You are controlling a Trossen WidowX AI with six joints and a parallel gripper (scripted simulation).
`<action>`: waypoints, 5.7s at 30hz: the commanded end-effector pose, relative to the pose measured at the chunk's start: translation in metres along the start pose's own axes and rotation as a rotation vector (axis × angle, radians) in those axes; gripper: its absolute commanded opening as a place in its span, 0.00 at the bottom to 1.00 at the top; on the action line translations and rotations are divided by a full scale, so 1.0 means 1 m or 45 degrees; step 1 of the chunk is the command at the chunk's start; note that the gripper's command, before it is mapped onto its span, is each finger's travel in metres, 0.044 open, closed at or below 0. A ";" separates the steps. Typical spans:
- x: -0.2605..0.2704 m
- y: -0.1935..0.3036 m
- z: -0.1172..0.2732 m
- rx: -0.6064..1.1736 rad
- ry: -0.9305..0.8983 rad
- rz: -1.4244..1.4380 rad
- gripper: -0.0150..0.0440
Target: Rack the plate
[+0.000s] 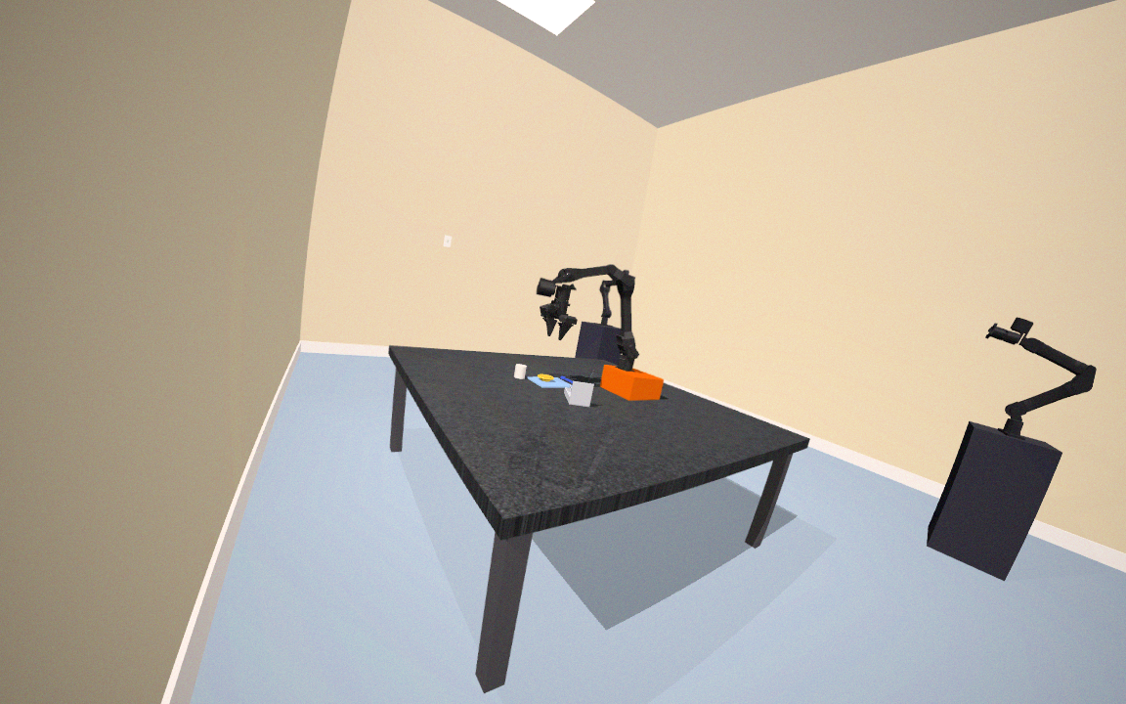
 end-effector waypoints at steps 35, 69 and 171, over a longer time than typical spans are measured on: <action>-0.007 -0.001 -0.145 0.025 0.003 0.022 0.93; -0.006 -0.001 -0.175 0.025 0.001 0.022 0.83; 0.110 0.047 -0.095 0.070 -0.826 0.400 0.25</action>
Point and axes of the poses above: the point midway between the two fingers, 35 mm back from their tips, its own z axis back along the fingers, its own x axis across the jaws, y = z × x, the point moved 5 cm from there along z, back along the fingers, and after that the axes turned 1 degree about -z, right-handed, at the moved point
